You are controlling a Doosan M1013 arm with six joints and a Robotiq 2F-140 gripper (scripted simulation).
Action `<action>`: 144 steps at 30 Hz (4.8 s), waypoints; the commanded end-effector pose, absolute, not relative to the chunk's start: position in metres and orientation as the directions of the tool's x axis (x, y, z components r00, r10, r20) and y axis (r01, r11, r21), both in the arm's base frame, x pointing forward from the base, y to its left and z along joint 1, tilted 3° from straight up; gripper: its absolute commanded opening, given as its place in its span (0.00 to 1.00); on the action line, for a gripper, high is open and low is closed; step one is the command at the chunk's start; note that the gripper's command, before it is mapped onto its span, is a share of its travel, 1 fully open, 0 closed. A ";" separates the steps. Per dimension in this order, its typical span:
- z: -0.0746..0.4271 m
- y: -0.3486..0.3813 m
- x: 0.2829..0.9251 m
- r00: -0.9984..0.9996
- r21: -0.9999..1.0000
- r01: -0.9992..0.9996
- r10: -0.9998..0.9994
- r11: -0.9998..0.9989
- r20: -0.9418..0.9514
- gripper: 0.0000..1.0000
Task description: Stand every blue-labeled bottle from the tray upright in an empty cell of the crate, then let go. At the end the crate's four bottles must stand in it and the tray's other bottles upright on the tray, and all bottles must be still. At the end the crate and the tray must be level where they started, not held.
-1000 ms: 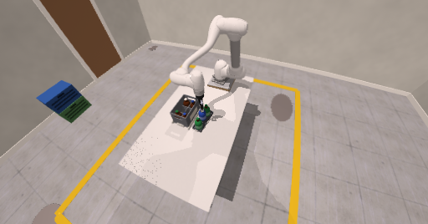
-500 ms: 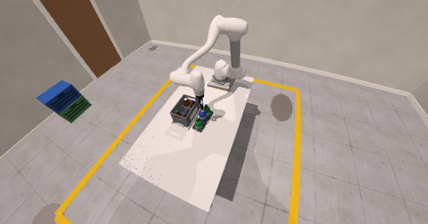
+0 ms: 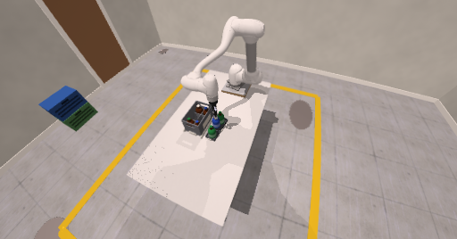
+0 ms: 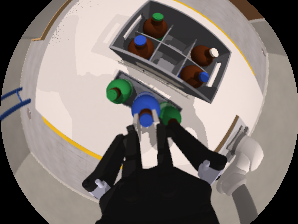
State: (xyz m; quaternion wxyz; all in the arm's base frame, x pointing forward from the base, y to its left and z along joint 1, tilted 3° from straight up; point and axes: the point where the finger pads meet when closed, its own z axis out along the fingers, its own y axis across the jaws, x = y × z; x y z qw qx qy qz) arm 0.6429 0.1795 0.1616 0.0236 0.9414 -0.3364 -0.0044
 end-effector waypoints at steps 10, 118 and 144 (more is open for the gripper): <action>0.173 0.180 0.643 0.774 0.047 -0.633 -0.634 -0.773 0.008 0.00; 0.218 0.182 0.644 0.774 0.047 -0.633 -0.634 -0.773 0.008 0.00; 0.237 0.183 0.645 0.774 0.047 -0.633 -0.634 -0.773 0.008 0.00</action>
